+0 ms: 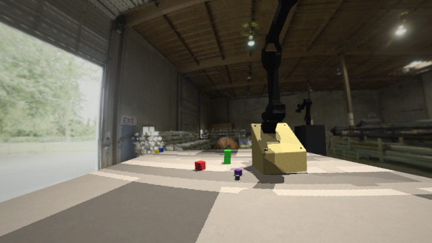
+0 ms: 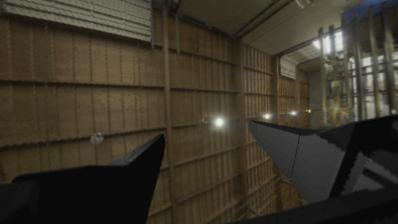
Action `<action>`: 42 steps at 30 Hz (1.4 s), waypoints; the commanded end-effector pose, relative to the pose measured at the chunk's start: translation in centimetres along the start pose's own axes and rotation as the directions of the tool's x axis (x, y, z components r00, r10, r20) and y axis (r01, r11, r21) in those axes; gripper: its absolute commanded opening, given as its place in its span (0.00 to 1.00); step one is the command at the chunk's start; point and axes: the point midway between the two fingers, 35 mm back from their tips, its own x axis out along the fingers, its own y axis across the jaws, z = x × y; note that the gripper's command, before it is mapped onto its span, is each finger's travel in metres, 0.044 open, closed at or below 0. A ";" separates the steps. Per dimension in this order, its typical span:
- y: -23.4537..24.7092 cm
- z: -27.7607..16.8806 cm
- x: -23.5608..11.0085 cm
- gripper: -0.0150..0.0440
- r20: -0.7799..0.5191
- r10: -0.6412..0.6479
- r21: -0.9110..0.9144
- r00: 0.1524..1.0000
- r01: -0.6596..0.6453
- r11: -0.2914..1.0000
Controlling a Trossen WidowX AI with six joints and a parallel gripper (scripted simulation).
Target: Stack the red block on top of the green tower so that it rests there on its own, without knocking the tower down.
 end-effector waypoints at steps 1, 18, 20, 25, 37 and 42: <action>-6.4 -3.5 -1.8 1.00 -0.116 -0.115 -0.190 0.987 0.091 0.978; -32.0 -1.0 -11.6 1.00 -0.179 -0.650 -0.835 0.738 0.235 0.497; -33.5 0.1 -12.4 1.00 -0.158 -0.681 -0.865 0.715 0.232 0.444; -37.5 4.7 -14.6 1.00 -0.064 -0.764 -0.941 0.642 0.217 0.260; -44.7 21.1 -22.9 1.00 0.253 -0.911 -0.951 0.325 0.255 -0.173; -45.2 29.0 -27.0 1.00 0.396 -0.904 -0.896 0.163 0.283 -0.342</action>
